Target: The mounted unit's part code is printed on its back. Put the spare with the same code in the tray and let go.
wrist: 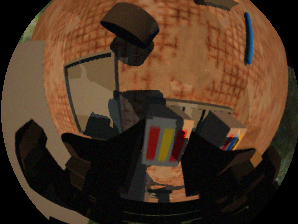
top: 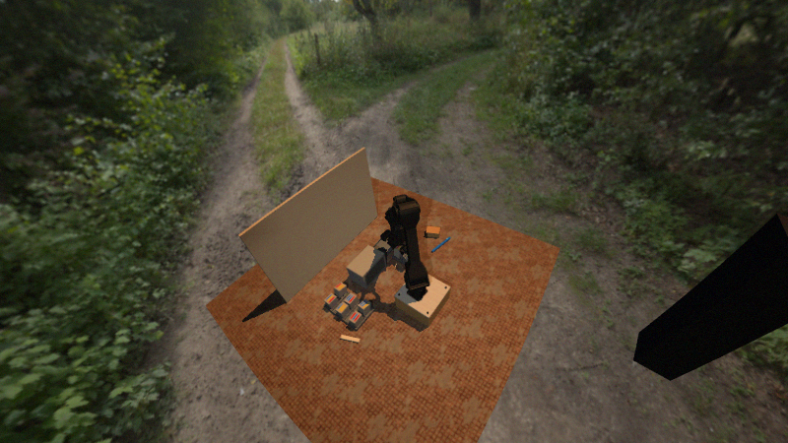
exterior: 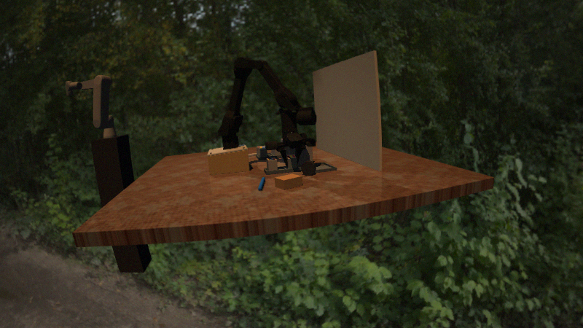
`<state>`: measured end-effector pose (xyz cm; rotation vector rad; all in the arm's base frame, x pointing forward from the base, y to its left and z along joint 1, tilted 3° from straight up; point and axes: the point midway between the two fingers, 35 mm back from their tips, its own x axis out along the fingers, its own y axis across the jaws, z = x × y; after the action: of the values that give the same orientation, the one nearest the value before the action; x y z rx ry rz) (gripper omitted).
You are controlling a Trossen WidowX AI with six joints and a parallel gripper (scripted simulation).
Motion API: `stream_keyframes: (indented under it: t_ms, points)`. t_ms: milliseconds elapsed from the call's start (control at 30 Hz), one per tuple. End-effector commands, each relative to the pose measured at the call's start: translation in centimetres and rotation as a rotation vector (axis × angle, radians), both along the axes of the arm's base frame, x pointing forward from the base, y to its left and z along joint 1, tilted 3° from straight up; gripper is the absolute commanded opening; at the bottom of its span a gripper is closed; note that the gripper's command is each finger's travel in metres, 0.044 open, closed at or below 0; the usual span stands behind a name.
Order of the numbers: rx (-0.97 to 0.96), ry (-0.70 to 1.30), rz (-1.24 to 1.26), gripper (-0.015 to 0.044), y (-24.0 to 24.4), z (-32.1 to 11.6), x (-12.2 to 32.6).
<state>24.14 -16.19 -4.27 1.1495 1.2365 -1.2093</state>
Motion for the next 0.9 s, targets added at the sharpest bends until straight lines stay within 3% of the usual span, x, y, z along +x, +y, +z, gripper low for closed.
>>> stream_keyframes:
  t_ms: [0, 233, 600, 867]
  points:
    - [0.0, 0.0, 0.0, 0.0, 0.0, 0.0, 0.0]
    - [0.0, 0.0, 0.0, 0.0, 0.0, 0.1, 0.0]
    - [0.001, 0.002, 0.003, 0.0, 0.1, 7.5, 0.3]
    - [0.0, 0.001, 0.006, 0.0, 0.0, 8.4, 0.3]
